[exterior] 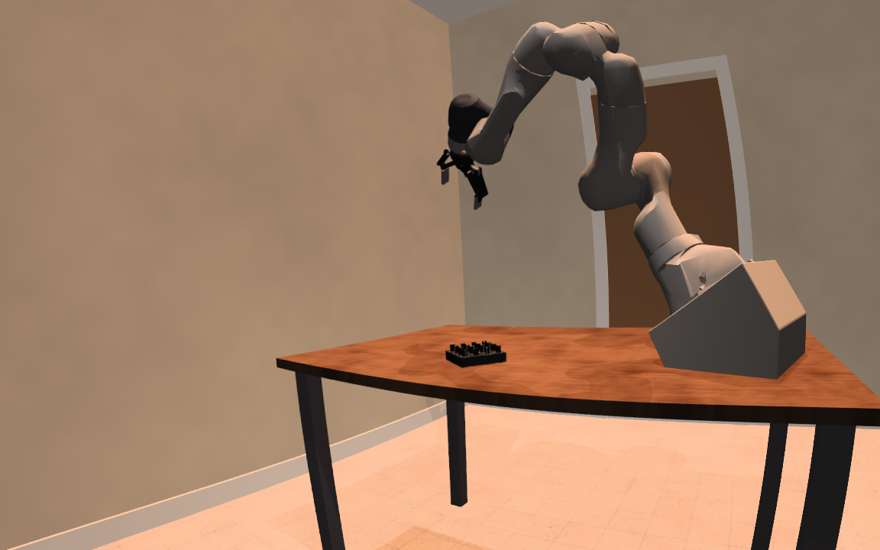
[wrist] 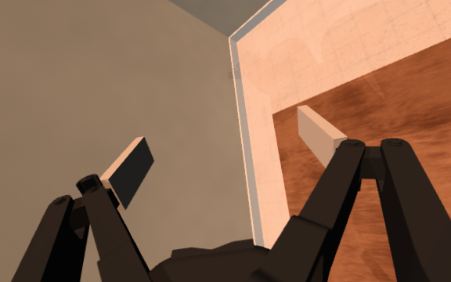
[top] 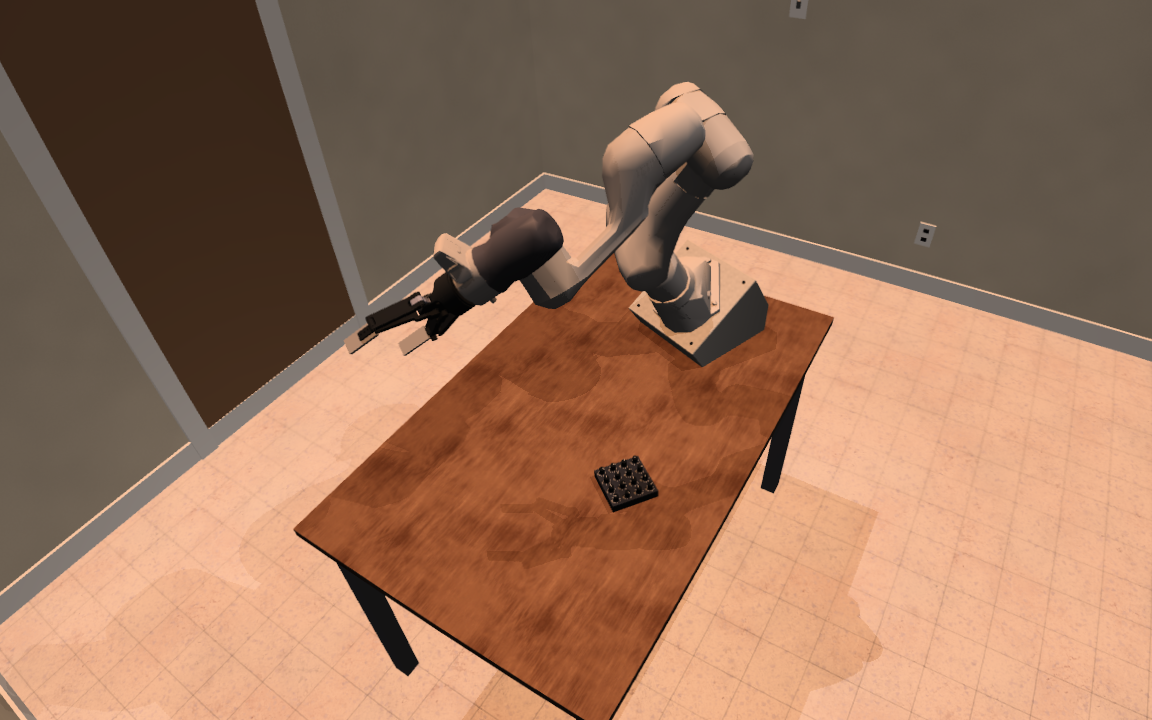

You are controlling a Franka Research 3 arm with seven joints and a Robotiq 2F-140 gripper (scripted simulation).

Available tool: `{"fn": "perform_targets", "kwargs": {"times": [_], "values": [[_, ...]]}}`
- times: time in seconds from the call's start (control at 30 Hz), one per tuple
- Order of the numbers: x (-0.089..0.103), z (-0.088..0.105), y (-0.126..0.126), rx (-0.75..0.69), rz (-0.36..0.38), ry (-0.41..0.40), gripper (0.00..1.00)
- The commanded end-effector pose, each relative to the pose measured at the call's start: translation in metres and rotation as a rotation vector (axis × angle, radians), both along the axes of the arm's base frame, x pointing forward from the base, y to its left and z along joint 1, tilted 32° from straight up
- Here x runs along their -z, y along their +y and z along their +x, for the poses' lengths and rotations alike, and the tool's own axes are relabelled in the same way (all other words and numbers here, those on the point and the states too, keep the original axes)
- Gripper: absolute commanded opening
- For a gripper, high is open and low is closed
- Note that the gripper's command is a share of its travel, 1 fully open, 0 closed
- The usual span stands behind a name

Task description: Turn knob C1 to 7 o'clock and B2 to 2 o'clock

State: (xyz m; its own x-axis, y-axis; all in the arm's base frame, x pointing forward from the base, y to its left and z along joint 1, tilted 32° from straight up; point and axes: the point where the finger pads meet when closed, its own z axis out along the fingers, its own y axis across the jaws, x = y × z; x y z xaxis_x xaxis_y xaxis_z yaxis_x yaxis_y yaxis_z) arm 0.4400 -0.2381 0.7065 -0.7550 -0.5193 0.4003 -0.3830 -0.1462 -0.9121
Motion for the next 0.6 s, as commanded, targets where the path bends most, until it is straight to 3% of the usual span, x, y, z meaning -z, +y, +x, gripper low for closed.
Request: {"fn": "perform_targets", "kwargs": {"times": [0.0, 0.1, 0.13, 0.57], "values": [[0.001, -0.001, -0.002, 0.003, -0.009, 0.023, 1.00], [0.001, -0.001, -0.002, 0.003, -0.009, 0.023, 1.00], [0.016, 0.000, 0.003, -0.041, -0.023, 0.119, 1.00], [0.016, 0.000, 0.003, -0.041, -0.023, 0.119, 1.00]]}}
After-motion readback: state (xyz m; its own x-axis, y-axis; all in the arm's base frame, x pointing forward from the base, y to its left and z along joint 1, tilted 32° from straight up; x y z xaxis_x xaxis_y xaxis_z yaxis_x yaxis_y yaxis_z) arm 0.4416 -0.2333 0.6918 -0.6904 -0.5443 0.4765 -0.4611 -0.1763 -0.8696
